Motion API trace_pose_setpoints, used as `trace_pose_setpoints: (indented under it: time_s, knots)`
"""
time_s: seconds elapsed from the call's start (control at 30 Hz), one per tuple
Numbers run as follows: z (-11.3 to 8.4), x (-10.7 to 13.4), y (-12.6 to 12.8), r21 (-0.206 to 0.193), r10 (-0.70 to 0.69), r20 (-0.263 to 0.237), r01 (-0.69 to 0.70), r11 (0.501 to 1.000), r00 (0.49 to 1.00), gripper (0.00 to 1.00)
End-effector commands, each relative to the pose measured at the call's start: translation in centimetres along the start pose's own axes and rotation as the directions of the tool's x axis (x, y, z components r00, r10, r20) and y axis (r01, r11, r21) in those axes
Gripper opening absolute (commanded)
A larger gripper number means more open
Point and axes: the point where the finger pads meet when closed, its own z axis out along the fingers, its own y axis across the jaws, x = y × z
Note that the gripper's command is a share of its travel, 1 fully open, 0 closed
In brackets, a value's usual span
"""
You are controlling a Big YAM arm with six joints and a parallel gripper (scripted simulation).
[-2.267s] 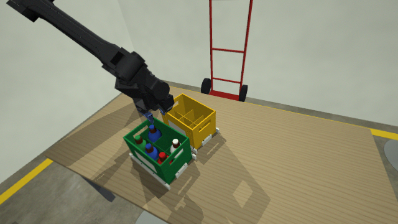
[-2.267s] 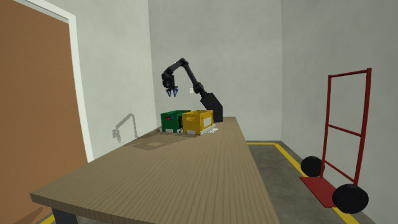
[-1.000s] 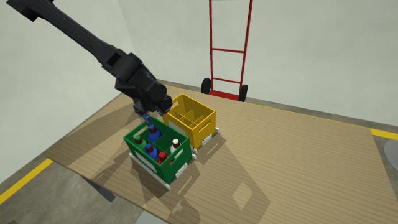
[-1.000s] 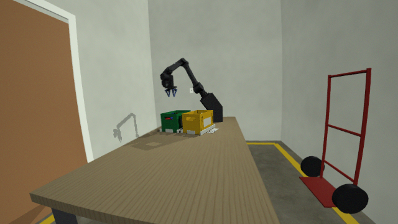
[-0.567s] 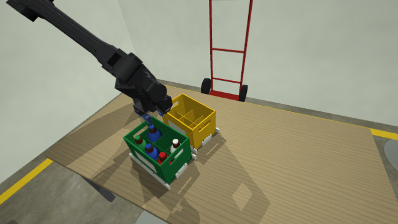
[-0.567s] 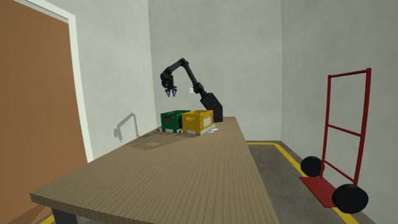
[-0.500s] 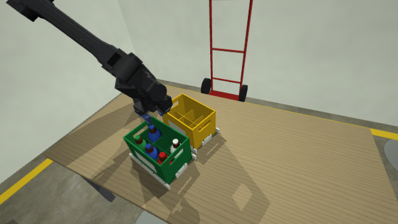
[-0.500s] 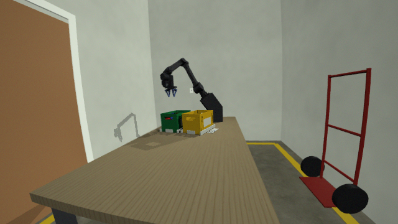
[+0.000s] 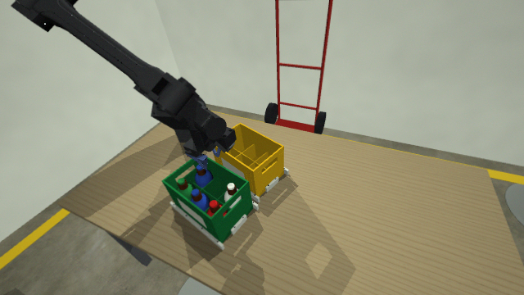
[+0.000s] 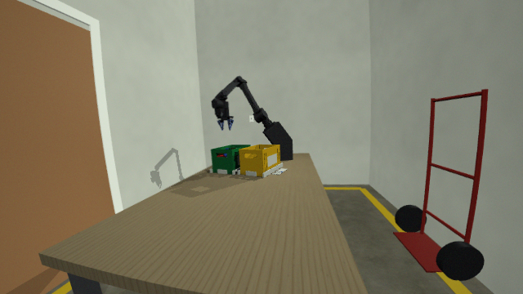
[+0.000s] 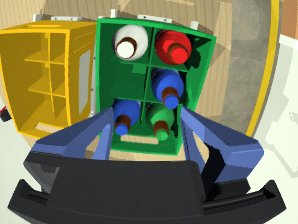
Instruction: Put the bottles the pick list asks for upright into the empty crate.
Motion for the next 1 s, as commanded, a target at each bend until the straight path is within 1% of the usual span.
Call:
trace_pose_setpoints:
  time_s: [0.0, 0.07, 0.13, 0.17, 0.27, 0.53, 0.6, 0.63, 0.7, 0.73, 0.83, 0.9, 0.97]
  knots:
    - [2.9, -0.3, 0.7, -0.006, -0.152, -0.017, 0.152, 0.988, 0.988, 0.61]
    - [3.8, -0.5, 1.1, -0.008, -0.208, -0.016, 0.208, 0.978, 0.978, 0.61]
    - [3.8, -0.5, 1.1, -0.008, -0.208, -0.016, 0.208, 0.978, 0.978, 0.61]
    - [4.3, -0.7, 1.3, -0.009, -0.262, -0.018, 0.262, 0.965, 0.965, 0.61]
    - [5.6, -1.0, 1.8, -0.012, -0.357, -0.017, 0.357, 0.934, 0.934, 0.61]
    - [9.2, -2.0, 3.3, -0.011, -0.546, -0.01, 0.545, 0.838, 0.838, 0.61]
    - [9.0, -2.4, 3.0, -0.009, -0.592, -0.009, 0.592, 0.806, 0.806, 0.61]
    - [9.1, -2.4, 3.0, -0.01, -0.602, -0.01, 0.602, 0.798, 0.798, 0.61]
    - [9.1, -2.4, 3.0, -0.01, -0.602, -0.01, 0.602, 0.798, 0.798, 0.61]
    - [7.6, -2.9, 2.0, 0.019, -0.587, 0.01, 0.587, 0.809, 0.809, 0.61]
    - [7.4, -3.2, 1.8, 0.023, -0.585, 0.014, 0.584, 0.811, 0.811, 0.61]
    - [8.2, -2.9, 2.3, 0.005, -0.594, 0.001, 0.594, 0.804, 0.804, 0.61]
    - [8.4, -2.8, 2.5, -0.001, -0.598, -0.004, 0.598, 0.802, 0.802, 0.61]
